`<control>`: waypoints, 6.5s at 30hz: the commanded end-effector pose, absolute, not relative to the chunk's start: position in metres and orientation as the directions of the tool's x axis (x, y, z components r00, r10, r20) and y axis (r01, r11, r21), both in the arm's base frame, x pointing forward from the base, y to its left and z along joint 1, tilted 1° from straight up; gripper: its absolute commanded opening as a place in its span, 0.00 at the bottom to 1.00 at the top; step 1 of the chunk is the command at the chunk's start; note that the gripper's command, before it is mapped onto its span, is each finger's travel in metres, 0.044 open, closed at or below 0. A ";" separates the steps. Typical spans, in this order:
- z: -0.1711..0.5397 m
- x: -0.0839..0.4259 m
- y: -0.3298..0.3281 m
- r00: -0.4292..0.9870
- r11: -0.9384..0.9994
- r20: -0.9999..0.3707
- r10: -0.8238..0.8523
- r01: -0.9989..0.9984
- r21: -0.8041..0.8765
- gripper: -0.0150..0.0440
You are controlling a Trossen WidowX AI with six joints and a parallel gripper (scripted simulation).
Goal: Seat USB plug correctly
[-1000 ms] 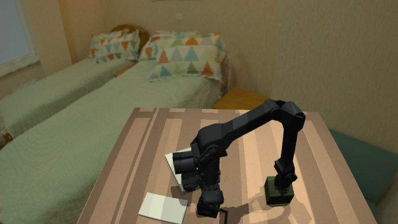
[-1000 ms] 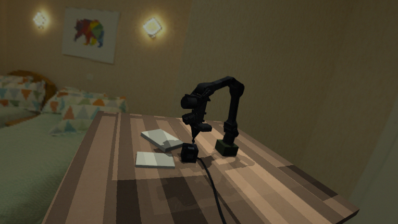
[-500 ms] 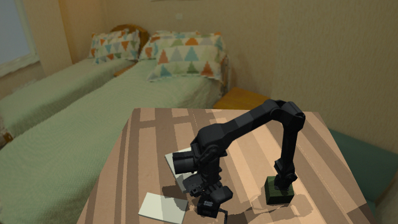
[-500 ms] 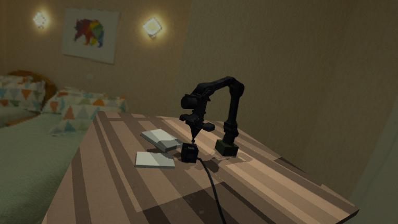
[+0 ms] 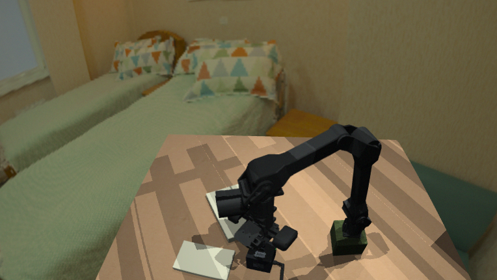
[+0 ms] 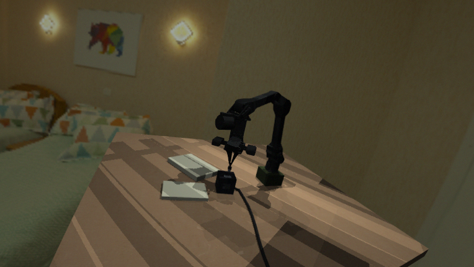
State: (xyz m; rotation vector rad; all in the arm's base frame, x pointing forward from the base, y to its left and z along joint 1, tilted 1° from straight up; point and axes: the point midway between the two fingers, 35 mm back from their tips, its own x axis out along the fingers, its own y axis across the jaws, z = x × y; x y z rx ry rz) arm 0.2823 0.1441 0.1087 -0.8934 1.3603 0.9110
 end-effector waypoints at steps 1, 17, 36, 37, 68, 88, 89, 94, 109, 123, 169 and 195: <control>0.109 0.282 0.144 0.005 0.299 -1.000 0.017 -0.954 0.000 0.25; 0.109 0.282 0.144 0.005 0.002 -1.000 0.017 -1.000 -0.005 0.25; 0.108 0.283 0.145 0.007 0.009 -1.000 0.025 -1.000 -0.007 0.25; 0.107 0.283 0.145 0.007 0.009 -1.000 0.026 -1.000 -0.007 0.25; 0.104 0.283 0.146 0.008 0.014 -0.999 0.052 -1.000 -0.007 0.25; 0.102 0.283 0.148 0.009 0.017 -0.998 0.068 -1.000 -0.008 0.25; 0.101 0.283 0.148 0.009 0.017 -0.998 0.069 -1.000 -0.008 0.25; 0.101 0.284 0.148 0.009 0.018 -0.997 0.073 -1.000 -0.008 0.25; 0.099 0.284 0.149 0.010 0.020 -0.996 0.085 -1.000 -0.008 0.25; 0.097 0.284 0.150 0.011 0.022 -0.995 0.097 -1.000 -0.008 0.25; 0.092 0.284 0.151 0.011 0.025 -0.994 0.111 -1.000 -0.009 0.25; 0.089 0.284 0.151 0.011 0.025 -0.994 0.111 -1.000 -0.009 0.25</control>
